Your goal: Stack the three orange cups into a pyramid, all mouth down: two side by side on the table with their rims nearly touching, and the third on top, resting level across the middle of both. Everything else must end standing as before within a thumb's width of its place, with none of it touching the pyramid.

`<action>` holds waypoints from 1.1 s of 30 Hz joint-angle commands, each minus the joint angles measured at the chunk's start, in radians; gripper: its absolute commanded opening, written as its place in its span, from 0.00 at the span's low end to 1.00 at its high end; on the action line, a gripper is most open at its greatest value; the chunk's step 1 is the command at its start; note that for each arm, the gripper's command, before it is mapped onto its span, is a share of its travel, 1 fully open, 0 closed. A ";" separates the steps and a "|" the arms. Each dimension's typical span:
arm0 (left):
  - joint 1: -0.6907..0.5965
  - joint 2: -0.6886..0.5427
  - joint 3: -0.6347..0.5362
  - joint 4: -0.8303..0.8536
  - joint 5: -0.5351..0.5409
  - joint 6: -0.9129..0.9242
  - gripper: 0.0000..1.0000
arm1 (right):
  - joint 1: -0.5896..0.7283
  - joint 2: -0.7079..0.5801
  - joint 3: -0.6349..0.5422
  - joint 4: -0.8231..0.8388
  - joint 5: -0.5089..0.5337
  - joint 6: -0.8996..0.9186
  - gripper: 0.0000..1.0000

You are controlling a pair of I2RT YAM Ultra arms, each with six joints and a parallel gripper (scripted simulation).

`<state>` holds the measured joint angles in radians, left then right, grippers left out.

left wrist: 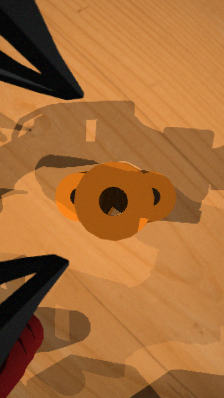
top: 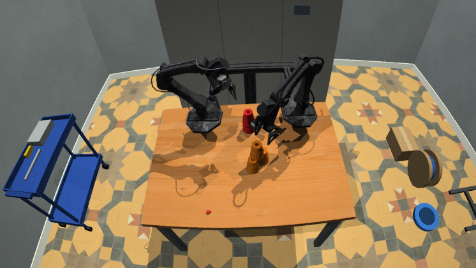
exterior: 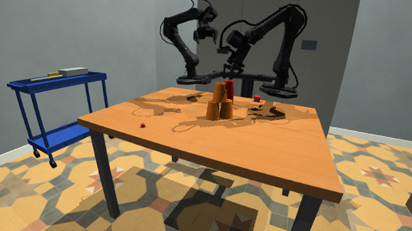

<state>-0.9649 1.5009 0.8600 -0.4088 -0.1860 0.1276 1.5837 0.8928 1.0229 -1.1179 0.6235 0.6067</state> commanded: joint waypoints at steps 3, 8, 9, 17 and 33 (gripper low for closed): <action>-0.017 -0.044 -0.043 0.081 -0.020 0.020 1.00 | -0.200 0.061 -0.078 0.273 -0.129 -0.174 1.00; -0.018 -0.049 -0.053 0.087 -0.018 0.022 1.00 | -0.369 0.096 -0.126 0.392 -0.203 -0.251 1.00; -0.018 -0.050 -0.055 0.088 -0.018 0.022 1.00 | -0.414 0.107 -0.142 0.428 -0.223 -0.272 1.00; -0.019 -0.055 -0.064 0.092 -0.018 0.021 1.00 | -0.789 0.202 -0.263 0.700 -0.366 -0.440 1.00; -0.019 -0.057 -0.068 0.093 -0.019 0.022 1.00 | -1.491 0.361 -0.474 1.131 -0.598 -0.696 1.00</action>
<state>-0.9688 1.4712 0.8036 -0.3332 -0.1982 0.1413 0.1814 1.2320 0.5877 -0.1040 0.0914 -0.0139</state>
